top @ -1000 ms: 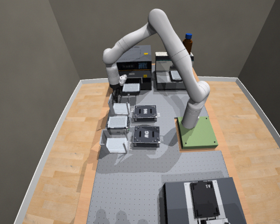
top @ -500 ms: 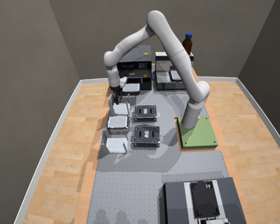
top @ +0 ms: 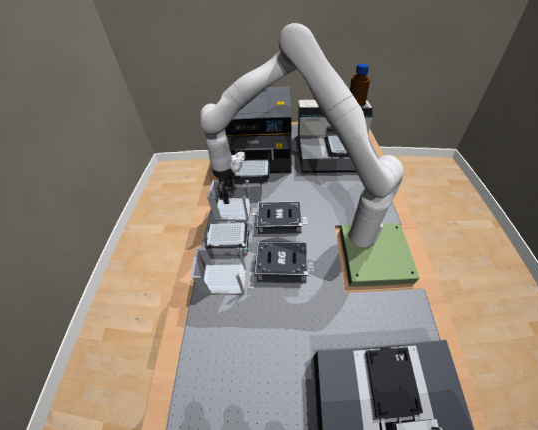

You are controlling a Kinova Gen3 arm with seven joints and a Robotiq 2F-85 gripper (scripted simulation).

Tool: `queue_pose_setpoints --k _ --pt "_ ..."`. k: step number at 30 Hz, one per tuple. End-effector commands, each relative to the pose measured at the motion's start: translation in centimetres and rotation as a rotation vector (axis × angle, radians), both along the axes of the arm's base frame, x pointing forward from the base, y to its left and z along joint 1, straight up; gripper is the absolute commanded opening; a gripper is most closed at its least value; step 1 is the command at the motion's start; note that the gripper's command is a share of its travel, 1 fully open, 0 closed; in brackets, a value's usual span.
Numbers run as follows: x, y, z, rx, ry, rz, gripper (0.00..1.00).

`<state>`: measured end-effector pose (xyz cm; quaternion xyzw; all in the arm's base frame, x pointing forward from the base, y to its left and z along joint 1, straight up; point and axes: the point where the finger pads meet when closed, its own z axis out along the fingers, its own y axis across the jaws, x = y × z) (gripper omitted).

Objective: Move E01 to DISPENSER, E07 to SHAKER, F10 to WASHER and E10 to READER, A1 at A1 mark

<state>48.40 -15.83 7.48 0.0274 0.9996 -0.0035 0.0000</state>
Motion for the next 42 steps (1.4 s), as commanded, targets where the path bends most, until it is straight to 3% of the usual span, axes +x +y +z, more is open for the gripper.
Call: queue_pose_setpoints --k 1,29,42 --pt "0.1 0.0 -0.2 -0.001 -0.002 0.0 1.0" --pt "0.1 0.0 -3.4 -0.001 -0.002 0.0 1.0" --pt "0.1 0.0 -3.4 -0.001 -0.002 0.0 1.0"
